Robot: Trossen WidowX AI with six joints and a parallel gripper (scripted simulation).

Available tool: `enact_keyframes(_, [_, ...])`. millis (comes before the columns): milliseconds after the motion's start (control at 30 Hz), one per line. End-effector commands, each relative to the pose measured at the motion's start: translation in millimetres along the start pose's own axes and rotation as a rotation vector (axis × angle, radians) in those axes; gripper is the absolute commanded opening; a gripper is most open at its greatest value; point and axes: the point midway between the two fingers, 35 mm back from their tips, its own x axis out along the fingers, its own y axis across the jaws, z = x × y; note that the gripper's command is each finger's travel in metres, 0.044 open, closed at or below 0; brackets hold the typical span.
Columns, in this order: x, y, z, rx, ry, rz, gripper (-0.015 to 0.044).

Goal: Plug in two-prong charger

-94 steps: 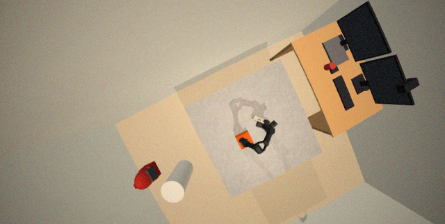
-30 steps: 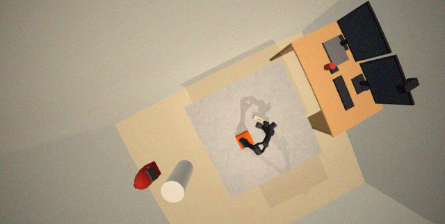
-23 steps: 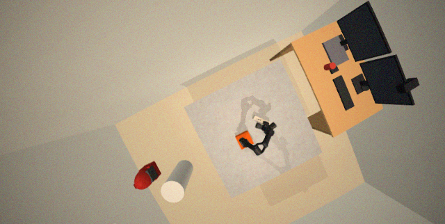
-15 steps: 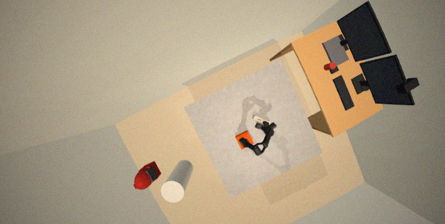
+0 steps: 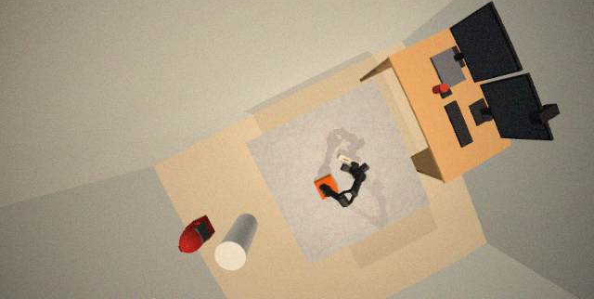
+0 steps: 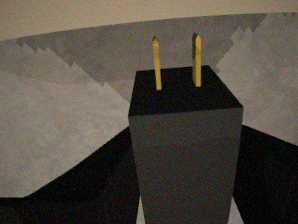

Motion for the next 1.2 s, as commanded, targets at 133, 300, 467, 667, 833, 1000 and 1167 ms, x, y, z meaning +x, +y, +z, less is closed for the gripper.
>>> enact_keyframes(133, [-2.1,-1.6,2.2,-0.003,-0.002,-0.005,0.0])
enact_keyframes(300, [-2.3,-1.8,2.8,-0.003,-0.002,-0.005,0.0])
enact_keyframes(467, [-2.5,-1.9,3.4,-0.003,-0.002,-0.005,0.0])
enact_keyframes(667, [-2.6,-1.9,4.2,-0.003,-0.003,-0.005,0.0])
enact_keyframes(833, [-2.7,-1.9,4.9,-0.003,-0.003,-0.005,0.0])
enact_keyframes(1000, [-2.7,-2.0,5.6,-0.003,-0.003,-0.005,0.0])
enact_keyframes(1167, [-2.7,-2.0,5.9,-0.003,-0.003,-0.005,0.0])
